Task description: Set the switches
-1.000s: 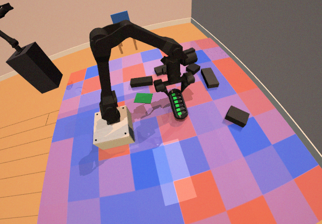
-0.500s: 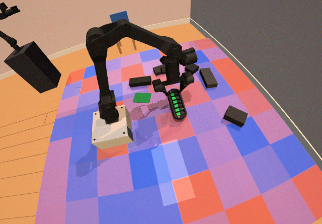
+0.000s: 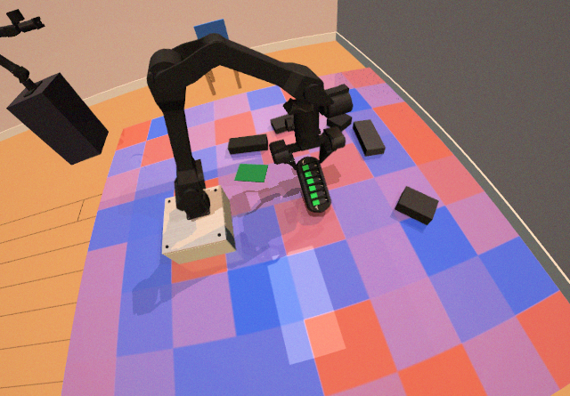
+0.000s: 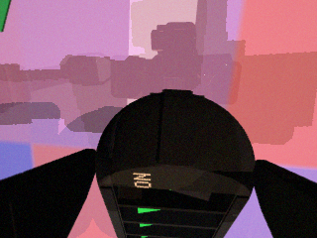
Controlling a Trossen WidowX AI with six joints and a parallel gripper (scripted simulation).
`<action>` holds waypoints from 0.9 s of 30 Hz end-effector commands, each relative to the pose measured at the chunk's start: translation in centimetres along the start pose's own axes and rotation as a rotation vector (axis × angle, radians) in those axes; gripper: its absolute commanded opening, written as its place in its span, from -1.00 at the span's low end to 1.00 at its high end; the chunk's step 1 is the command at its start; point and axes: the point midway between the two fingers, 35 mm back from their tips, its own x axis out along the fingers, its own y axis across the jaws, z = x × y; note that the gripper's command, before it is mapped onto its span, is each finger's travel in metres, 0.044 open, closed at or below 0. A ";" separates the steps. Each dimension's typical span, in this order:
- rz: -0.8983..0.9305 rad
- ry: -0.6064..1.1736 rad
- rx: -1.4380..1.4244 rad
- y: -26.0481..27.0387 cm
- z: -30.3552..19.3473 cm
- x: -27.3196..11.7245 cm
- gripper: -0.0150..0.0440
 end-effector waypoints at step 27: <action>-0.010 -0.057 0.002 -0.1 -2.4 -1.8 0.65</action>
